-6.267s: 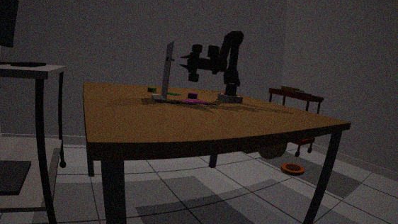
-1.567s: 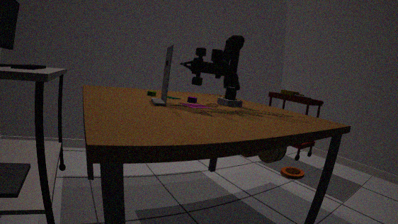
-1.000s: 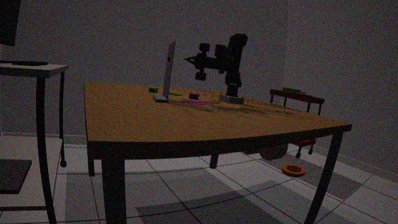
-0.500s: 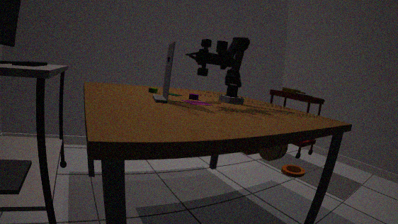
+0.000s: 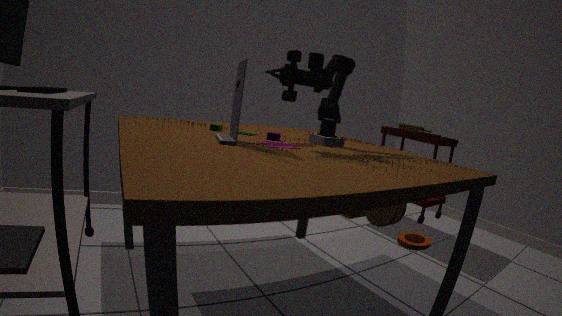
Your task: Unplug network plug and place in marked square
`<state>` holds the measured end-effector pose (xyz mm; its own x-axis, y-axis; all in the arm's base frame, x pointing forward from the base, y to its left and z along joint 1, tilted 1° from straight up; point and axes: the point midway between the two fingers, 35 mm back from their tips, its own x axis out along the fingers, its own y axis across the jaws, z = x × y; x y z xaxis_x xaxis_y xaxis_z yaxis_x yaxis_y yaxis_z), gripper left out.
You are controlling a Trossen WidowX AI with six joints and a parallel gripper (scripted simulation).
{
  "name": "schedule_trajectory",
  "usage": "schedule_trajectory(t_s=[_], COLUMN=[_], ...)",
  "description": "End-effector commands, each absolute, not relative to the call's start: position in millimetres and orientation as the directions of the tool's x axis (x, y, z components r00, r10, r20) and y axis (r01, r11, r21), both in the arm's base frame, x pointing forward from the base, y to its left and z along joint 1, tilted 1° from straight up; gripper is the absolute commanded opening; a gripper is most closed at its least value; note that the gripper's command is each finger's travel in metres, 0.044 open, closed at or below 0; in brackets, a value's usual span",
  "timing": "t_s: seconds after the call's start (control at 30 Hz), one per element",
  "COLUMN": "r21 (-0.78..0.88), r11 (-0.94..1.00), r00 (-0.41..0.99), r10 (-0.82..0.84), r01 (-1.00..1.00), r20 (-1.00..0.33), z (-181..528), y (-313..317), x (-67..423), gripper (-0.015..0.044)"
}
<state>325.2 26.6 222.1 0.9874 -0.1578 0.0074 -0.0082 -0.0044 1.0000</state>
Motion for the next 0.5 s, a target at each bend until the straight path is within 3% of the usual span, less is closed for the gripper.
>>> schedule_trajectory(t_s=[0.0, 0.47], r21=[0.999, 0.939], r11=[0.003, 0.069], r00=[0.989, 0.941], r10=[-0.146, -0.062], r01=[0.032, 0.337], r20=[-0.031, -0.333], z=[217.7, 162.5], y=[27.4, 31.5], x=[327.6, 331.6], gripper=[0.0000, 0.0000])
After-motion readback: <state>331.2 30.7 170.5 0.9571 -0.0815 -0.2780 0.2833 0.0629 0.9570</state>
